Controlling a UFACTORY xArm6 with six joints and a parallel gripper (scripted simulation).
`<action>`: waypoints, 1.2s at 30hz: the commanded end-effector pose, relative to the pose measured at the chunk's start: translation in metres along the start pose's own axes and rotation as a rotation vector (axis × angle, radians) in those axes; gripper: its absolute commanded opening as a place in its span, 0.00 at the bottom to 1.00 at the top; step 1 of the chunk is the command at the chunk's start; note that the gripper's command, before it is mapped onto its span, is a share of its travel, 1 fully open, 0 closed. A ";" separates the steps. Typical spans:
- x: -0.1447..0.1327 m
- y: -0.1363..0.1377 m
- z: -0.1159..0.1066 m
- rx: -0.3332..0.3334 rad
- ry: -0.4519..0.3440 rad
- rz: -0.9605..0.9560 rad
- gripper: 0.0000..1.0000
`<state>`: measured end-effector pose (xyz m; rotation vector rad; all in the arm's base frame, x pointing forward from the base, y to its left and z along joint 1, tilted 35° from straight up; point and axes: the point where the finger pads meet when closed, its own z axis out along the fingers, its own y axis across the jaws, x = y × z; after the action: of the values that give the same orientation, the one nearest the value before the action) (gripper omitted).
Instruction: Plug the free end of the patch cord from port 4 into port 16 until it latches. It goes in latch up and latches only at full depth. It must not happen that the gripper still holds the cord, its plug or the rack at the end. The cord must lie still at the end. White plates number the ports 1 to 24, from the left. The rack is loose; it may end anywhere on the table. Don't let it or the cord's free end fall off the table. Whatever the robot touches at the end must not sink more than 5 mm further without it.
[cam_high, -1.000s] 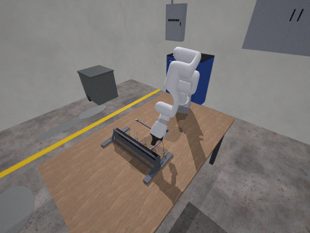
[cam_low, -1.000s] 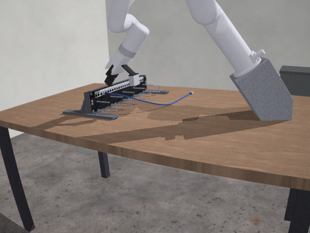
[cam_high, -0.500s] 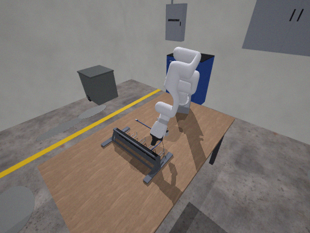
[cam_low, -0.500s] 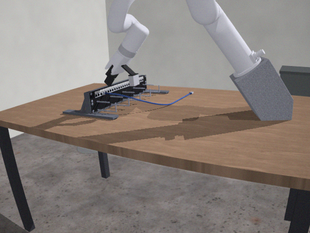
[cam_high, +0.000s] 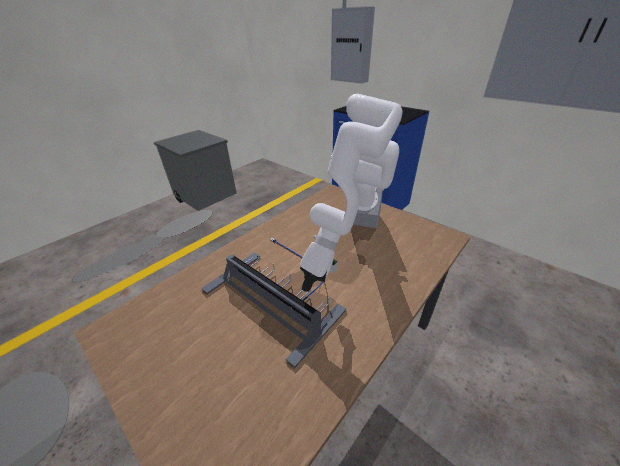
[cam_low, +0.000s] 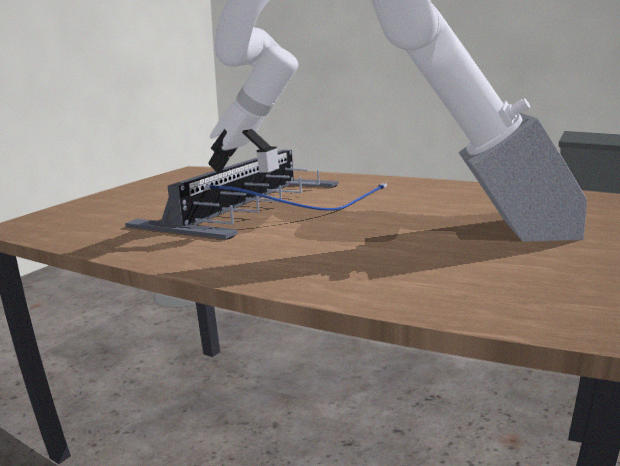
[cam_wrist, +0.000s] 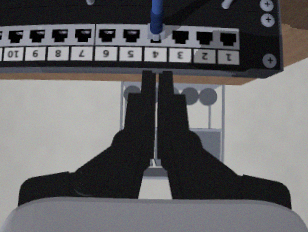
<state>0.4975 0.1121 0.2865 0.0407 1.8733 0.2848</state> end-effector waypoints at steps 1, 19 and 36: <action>-0.002 0.000 0.000 -0.001 -0.003 0.000 0.00; -0.002 0.000 -0.001 -0.001 -0.003 0.000 0.00; -0.001 0.000 -0.090 -0.001 -0.003 0.000 0.00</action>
<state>0.4393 0.1017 0.3032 0.0397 1.8731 0.2863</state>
